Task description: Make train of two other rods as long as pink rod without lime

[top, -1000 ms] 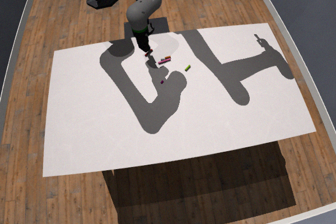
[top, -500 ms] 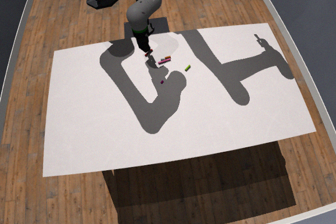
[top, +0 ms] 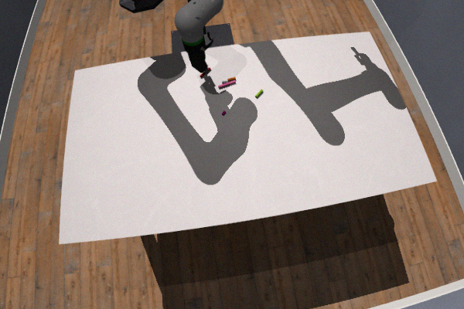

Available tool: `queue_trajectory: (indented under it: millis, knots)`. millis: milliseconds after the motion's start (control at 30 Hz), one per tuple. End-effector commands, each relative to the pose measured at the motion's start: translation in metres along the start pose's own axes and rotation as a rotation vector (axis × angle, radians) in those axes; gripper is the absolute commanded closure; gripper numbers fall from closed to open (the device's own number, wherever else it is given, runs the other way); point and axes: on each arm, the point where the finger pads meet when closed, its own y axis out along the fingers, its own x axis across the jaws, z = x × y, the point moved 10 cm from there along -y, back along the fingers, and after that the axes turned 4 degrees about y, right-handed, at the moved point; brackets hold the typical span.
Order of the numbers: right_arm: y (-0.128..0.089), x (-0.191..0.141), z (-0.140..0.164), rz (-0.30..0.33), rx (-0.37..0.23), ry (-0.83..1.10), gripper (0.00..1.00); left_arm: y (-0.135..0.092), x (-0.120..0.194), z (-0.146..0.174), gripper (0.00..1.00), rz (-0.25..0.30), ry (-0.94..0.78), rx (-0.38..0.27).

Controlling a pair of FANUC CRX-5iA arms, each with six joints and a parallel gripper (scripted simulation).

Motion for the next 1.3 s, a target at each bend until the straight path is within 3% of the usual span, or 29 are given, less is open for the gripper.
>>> queue_trajectory:
  millis: [0, 1267]
  knots:
    - [0.001, 0.001, 0.000, -0.002, 0.000, 0.000, 0.46, -0.001, 0.000, 0.000, 0.00, 0.000, 0.000, -0.002]
    - [0.013, 0.001, 0.000, -0.002, 0.000, 0.000, 0.46, -0.001, 0.000, 0.000, 0.00, 0.000, 0.000, -0.002]
